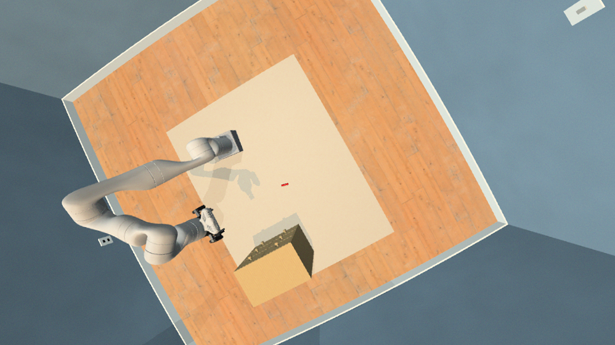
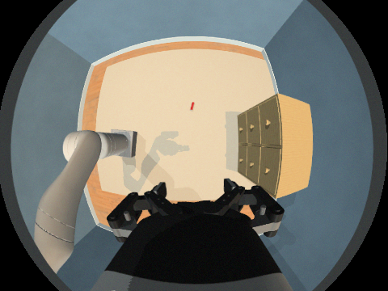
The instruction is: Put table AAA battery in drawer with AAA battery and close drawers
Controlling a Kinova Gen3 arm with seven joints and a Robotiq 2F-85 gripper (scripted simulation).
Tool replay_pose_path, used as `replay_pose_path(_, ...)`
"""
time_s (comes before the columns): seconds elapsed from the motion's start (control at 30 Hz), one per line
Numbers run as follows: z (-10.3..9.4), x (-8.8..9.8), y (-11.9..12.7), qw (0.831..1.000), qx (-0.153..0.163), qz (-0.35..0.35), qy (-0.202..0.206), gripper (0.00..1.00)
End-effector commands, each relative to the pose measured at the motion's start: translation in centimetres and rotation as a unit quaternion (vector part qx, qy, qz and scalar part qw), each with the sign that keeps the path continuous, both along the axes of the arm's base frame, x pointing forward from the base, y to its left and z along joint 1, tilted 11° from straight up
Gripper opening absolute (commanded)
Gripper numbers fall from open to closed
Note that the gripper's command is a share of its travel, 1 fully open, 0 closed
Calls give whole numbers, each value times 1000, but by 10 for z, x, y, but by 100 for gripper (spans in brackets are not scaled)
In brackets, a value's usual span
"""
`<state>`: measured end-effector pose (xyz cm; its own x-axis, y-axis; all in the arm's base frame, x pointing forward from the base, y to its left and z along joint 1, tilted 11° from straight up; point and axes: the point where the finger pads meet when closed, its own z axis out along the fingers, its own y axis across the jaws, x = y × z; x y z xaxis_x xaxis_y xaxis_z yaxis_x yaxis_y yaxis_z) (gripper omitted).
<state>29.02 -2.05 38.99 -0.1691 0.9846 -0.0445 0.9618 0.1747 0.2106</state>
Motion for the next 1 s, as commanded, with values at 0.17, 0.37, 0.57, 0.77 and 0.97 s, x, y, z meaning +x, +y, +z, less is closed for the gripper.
replay_pose_path(0.17,-5,-2,-26,1000,6,-27,9,100)
replay_pose_path(0.37,-6,-2,-26,1000,6,-27,9,100)
replay_pose_path(0.57,-6,-2,-26,1000,6,-27,9,100)
replay_pose_path(0.77,-6,-2,-26,1000,6,-27,9,100)
replay_pose_path(0.97,-6,-2,-26,1000,6,-27,9,100)
